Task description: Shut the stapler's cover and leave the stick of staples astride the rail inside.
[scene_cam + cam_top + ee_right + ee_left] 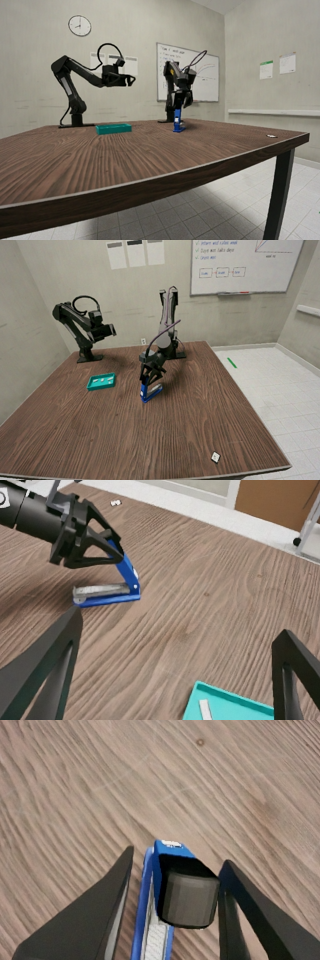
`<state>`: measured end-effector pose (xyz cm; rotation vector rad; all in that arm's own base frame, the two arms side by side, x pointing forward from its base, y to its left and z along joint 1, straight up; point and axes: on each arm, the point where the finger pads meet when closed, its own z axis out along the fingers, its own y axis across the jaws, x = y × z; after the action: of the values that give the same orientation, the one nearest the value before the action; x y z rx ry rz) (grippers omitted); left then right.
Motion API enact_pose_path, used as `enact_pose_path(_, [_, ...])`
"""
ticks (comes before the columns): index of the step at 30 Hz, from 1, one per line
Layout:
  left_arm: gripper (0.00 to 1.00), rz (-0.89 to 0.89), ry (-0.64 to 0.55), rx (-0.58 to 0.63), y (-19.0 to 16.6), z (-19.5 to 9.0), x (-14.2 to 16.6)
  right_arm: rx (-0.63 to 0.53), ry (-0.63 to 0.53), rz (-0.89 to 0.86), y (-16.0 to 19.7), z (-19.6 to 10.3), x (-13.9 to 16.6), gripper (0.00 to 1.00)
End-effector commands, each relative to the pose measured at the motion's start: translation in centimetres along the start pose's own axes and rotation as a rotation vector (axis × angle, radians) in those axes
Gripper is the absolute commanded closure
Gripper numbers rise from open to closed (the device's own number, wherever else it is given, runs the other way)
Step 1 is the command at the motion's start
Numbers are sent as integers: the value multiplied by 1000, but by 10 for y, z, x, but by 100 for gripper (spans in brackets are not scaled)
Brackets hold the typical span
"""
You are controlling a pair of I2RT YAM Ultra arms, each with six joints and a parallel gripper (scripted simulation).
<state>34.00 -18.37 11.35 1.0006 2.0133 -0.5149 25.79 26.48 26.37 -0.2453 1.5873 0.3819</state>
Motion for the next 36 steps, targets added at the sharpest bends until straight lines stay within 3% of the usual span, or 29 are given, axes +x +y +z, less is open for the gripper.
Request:
enact_pose_path(1, [49,4,-11,5,-2,-10,-1,3,-29,26,4,2,-14,0])
enact_pose_path(5, [49,10,-19,0,0,-19,-6,3,-29,26,4,2,-14,0])
enact_pose_path(6, [38,10,-19,0,0,-21,-6,3,-29,26,4,2,-14,0])
enact_pose_path(7, [36,10,-19,0,0,-24,-6,3,-29,26,4,2,-14,0])
enact_pose_path(13, [36,16,-27,-4,2,-47,-10,3,-29,26,4,2,-14,0])
enact_pose_path(14, [47,0,-21,-12,3,-47,-9,3,-29,26,4,2,-14,0])
enact_pose_path(15, [50,-6,-20,-6,1,-46,-10,3,-29,26,4,2,-14,0])
enact_pose_path(20, [50,-27,-3,-37,2,-44,-30,3,-29,26,4,2,-14,0])
enact_pose_path(28, [50,-57,313,-50,13,-40,-33,3,-29,26,4,2,-14,0])
enact_pose_path(30, [50,-57,313,-50,13,-40,-33,3,-29,26,4,2,-14,0])
enact_pose_path(36, [50,-45,520,-52,14,-46,-38,3,-29,26,4,2,-14,0])
